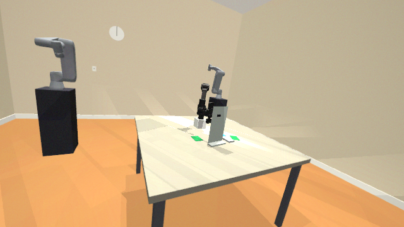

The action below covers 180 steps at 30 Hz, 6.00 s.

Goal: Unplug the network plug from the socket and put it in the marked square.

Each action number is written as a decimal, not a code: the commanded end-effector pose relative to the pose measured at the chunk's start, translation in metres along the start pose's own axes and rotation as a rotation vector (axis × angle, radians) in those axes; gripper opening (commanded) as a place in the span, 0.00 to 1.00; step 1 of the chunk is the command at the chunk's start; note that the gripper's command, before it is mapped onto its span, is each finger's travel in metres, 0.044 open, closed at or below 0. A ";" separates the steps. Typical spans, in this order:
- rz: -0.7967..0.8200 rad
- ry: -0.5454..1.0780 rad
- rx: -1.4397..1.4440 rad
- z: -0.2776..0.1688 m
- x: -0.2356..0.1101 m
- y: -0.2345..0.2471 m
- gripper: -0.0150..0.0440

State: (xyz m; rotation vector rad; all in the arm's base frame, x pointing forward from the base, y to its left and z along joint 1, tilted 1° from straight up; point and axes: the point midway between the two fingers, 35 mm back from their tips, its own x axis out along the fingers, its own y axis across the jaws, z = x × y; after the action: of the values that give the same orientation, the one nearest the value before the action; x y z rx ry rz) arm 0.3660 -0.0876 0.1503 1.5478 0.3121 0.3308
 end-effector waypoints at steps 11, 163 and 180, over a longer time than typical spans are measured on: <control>-0.001 -0.003 0.004 -0.002 -0.009 0.000 0.25; -0.283 -0.020 0.269 -0.094 -0.015 -0.014 0.25; -0.474 -0.018 0.287 -0.137 -0.010 -0.053 0.25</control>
State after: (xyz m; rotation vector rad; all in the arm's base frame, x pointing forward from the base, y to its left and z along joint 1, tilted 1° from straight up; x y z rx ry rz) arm 0.3057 0.0281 0.1013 1.7143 0.7027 -0.0855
